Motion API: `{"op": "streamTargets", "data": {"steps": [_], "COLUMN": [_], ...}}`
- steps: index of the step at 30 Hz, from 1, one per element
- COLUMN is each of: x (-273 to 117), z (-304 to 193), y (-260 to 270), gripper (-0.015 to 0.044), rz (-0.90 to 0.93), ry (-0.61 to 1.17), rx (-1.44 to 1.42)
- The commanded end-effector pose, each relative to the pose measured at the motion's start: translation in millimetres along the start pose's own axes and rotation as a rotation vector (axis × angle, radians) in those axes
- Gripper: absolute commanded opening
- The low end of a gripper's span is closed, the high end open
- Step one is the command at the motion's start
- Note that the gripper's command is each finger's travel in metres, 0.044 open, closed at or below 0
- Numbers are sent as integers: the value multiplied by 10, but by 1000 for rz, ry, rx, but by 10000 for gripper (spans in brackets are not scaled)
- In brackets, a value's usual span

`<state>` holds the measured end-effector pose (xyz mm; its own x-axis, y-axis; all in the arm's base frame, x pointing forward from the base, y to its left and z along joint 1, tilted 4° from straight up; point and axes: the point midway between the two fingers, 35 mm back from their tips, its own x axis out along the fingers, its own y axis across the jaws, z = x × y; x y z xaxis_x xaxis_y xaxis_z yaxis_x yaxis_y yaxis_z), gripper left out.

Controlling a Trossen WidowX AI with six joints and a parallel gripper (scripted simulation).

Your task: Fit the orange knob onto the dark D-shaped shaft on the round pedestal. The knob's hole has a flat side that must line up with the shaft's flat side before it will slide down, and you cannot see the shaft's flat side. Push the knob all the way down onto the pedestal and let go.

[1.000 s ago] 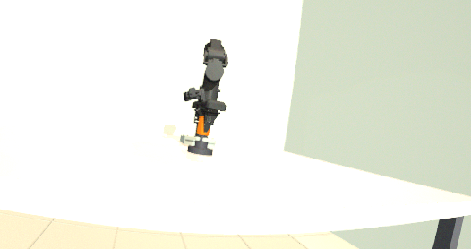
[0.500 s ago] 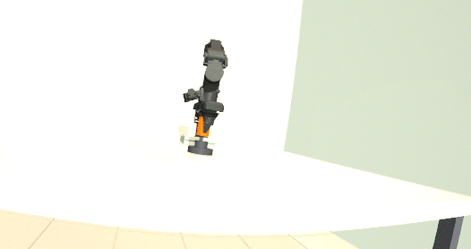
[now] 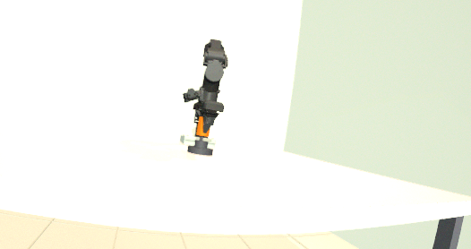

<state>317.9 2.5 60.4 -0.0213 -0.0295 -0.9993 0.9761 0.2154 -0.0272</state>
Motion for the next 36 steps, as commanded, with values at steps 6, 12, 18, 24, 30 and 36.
{"op": "streamTargets", "data": {"steps": [6, 12, 18, 24, 30, 36], "x": [-50, -37, -13, -4, 0, 6], "z": [7, 6, 3, 4, 6, 6], "y": [11, 17, 3, 5, 7, 8], "gripper": [0, 0, 0, 0, 0, 0], "rz": [1, 1, 1, 1, 1, 1], "ry": [-3, -2, -2, -2, -2, -2], "rx": [14, 204, 215, 215, 215, 215]}}
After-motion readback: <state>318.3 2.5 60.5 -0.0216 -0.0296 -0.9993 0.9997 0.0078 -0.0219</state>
